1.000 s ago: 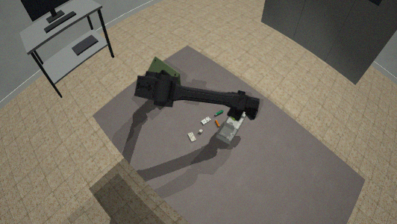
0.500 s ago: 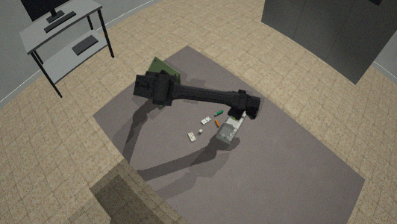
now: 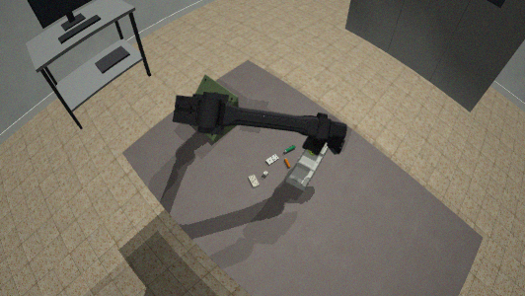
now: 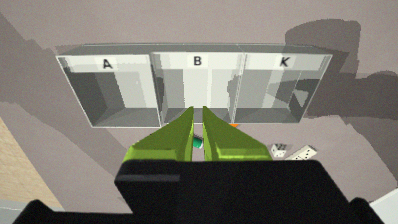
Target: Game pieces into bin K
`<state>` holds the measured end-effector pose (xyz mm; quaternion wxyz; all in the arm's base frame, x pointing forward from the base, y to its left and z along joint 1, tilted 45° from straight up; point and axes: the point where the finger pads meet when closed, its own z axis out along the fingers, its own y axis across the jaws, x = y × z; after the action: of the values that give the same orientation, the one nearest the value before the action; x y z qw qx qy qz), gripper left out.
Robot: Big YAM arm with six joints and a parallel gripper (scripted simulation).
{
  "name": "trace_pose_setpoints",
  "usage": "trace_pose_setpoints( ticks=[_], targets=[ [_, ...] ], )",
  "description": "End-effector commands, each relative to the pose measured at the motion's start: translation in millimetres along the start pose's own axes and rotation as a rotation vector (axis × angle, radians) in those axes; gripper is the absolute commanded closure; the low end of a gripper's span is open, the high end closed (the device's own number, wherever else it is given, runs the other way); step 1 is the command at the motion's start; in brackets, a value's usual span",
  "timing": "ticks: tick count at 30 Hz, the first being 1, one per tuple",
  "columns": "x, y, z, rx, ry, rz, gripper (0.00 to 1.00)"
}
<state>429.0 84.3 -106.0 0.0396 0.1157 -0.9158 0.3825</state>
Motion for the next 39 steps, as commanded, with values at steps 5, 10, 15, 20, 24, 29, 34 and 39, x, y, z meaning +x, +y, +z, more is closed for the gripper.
trace_pose_setpoints(
  ticks=[5, 10, 15, 20, 24, 29, 34, 39],
  targets=[
    [-17.3, 39.9, -20.5, -0.006, -0.044, 0.010, 0.92],
    [-16.5, 55.4, -20.6, -0.007, -0.044, 0.010, 0.92],
    [-15.3, 81.2, -20.7, -0.008, -0.044, 0.010, 0.92],
    [-15.2, 96.3, -20.7, -0.006, -0.046, 0.010, 0.92],
    [-23.9, 76.6, -20.1, -0.022, -0.039, 0.054, 0.92],
    [-21.8, 89.9, -32.6, -0.019, -0.069, 0.025, 0.92],
    [-6.4, 84.8, 11.2, -0.004, -0.011, 0.008, 0.92],
    [-1.8, 87.6, 23.8, 0.001, -0.012, -0.005, 0.92]
  ],
)
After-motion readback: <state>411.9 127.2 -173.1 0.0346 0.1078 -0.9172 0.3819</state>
